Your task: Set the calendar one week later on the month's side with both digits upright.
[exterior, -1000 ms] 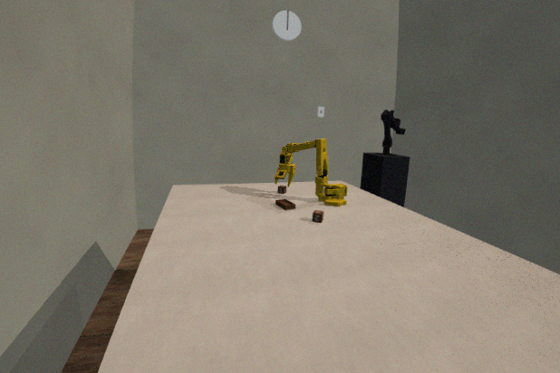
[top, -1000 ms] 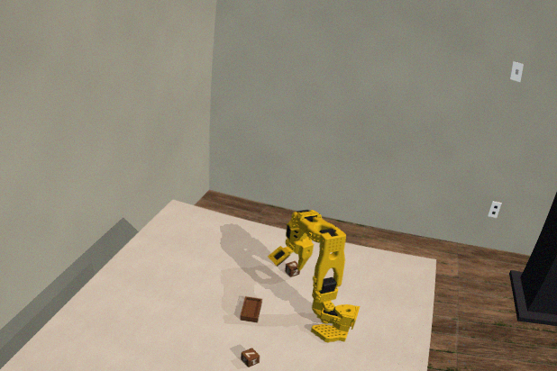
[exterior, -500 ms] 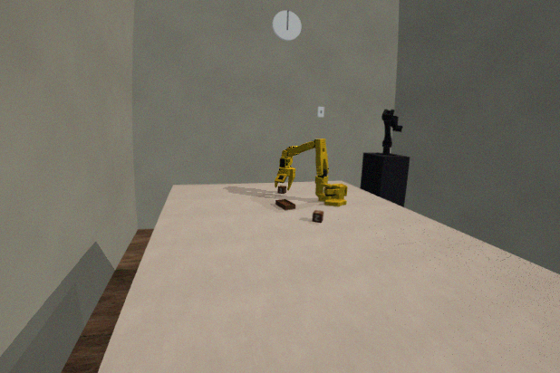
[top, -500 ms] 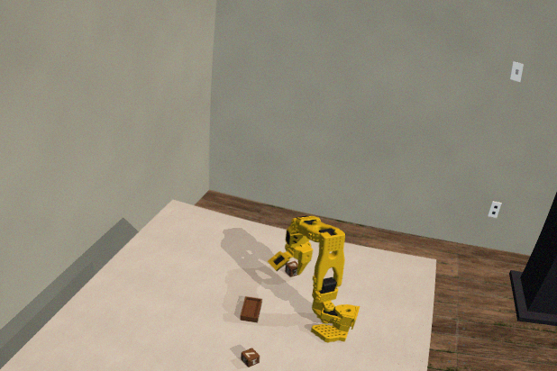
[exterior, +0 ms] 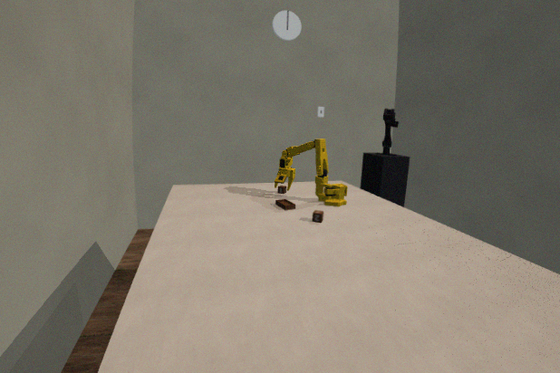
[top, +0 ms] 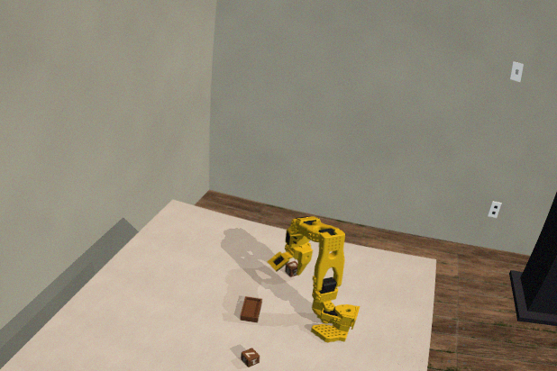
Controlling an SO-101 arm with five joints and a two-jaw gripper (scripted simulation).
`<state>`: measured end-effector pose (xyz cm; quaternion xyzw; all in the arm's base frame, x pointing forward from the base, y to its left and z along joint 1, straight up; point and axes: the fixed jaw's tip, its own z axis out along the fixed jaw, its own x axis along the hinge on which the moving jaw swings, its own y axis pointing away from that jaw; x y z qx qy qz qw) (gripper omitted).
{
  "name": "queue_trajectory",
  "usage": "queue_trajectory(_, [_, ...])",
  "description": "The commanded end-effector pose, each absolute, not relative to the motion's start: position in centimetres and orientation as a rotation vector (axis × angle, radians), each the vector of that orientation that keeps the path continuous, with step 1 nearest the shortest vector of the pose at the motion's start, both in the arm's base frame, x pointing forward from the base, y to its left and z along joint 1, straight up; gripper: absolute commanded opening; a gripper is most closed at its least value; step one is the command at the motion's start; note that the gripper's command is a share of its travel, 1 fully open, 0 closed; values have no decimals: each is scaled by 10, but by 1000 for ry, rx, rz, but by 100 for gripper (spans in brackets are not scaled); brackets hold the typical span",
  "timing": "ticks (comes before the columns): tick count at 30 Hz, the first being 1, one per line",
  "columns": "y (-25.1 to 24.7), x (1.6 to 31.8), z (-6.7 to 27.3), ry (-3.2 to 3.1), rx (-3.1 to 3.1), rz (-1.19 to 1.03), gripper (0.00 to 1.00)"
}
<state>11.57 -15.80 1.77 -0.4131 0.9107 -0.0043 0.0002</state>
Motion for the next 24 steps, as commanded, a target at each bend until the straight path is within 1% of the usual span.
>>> queue_trajectory(1, [-161,116,20,2856,-1294,-42,34])
queue_trajectory(11, [-163,117,20,2856,-1294,-42,31])
queue_trajectory(24, [-166,122,20,2856,-1294,-42,21])
